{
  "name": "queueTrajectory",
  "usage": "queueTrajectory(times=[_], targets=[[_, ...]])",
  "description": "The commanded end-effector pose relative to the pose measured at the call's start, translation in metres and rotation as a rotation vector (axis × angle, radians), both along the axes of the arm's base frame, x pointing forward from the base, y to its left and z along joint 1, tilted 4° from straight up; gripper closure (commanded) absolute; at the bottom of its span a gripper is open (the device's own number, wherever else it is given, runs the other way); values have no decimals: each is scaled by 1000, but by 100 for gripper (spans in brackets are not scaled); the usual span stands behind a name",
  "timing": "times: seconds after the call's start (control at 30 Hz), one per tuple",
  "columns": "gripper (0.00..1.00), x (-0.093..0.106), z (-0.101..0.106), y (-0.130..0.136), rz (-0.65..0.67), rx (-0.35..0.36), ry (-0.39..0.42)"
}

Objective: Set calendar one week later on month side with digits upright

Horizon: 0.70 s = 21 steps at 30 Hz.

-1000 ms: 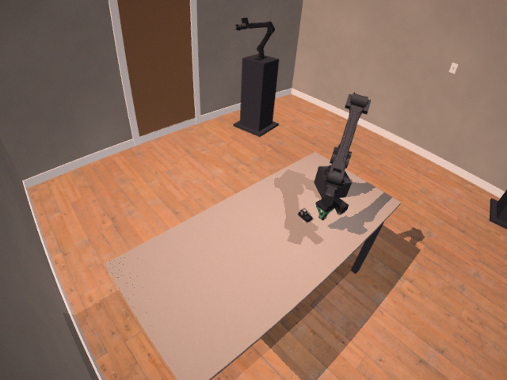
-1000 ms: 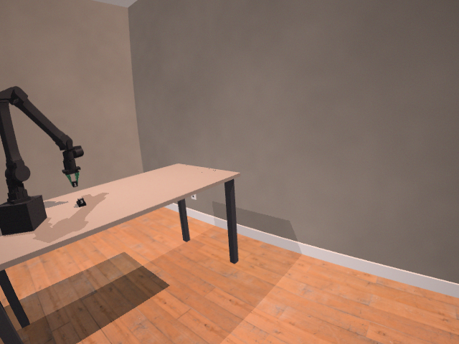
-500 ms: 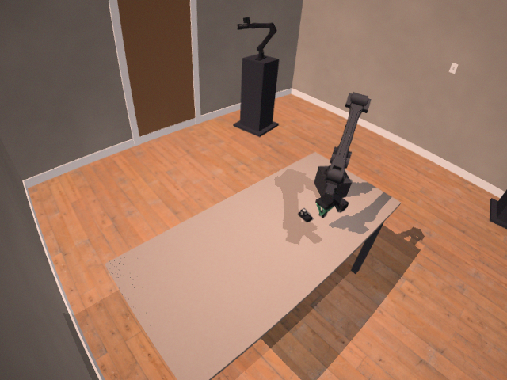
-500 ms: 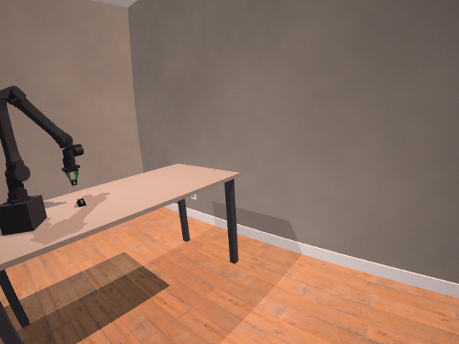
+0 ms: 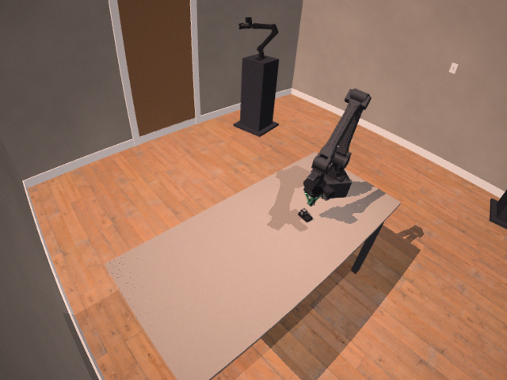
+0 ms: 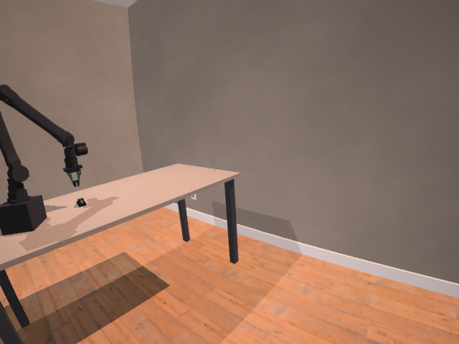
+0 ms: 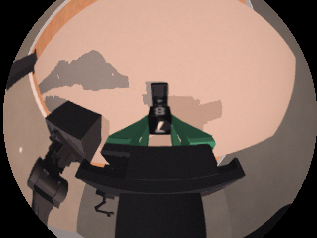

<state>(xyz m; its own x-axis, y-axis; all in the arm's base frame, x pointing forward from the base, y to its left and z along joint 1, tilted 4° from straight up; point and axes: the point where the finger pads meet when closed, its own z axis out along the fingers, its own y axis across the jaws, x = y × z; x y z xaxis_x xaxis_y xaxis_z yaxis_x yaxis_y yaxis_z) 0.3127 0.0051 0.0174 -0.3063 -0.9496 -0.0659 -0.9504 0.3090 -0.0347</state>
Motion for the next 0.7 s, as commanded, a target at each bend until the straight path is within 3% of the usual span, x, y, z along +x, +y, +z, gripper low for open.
queueTrajectory(times=[0.0,0.17,0.33,0.67], targets=[[75,14,8,5,50,2,-28],[75,15,9,1,36,1,-32],[75,4,-6,3,38,2,-8],[75,5,-26,5,29,2,-7]])
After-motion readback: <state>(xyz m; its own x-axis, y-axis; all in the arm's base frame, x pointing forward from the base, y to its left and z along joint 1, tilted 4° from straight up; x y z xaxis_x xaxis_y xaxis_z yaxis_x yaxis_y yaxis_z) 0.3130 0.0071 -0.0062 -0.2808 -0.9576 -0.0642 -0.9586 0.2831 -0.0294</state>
